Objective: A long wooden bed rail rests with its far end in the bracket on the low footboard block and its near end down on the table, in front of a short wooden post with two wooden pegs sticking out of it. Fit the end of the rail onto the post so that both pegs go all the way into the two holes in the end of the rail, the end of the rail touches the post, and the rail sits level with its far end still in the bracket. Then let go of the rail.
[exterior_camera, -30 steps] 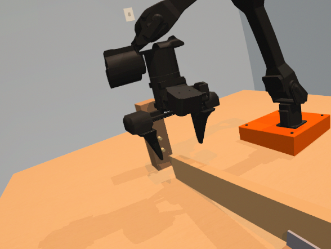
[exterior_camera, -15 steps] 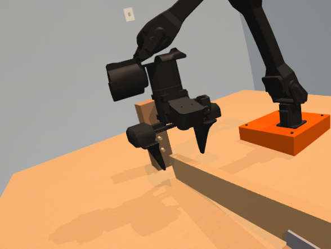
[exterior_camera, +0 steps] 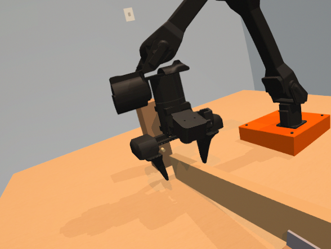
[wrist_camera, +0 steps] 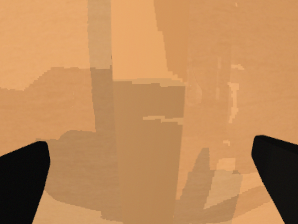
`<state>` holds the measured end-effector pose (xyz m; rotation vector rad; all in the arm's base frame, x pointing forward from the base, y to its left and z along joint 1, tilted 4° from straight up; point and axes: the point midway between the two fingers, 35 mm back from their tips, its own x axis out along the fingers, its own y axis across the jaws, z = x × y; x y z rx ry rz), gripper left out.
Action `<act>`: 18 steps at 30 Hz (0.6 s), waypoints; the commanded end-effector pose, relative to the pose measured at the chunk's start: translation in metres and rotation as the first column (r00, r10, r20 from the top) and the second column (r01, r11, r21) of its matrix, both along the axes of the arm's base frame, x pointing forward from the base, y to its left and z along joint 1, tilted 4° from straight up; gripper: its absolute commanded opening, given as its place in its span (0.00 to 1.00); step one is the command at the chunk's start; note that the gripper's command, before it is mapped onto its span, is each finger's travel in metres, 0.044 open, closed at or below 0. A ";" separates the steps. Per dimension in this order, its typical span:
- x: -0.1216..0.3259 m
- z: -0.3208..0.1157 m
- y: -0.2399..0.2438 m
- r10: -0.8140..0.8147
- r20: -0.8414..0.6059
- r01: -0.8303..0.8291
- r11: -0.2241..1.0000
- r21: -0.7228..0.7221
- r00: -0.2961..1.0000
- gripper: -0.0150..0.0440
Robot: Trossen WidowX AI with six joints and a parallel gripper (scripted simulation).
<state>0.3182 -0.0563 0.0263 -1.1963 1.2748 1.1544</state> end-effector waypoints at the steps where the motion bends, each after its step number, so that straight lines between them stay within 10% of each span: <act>1: -0.003 -0.009 -0.001 0.001 -0.009 -0.001 1.000 -0.002 1.000 1.00; 12: -0.005 -0.024 -0.001 0.002 -0.009 -0.002 1.000 -0.002 1.000 1.00; 18: -0.005 -0.024 -0.001 0.002 -0.009 -0.002 1.000 -0.002 1.000 0.73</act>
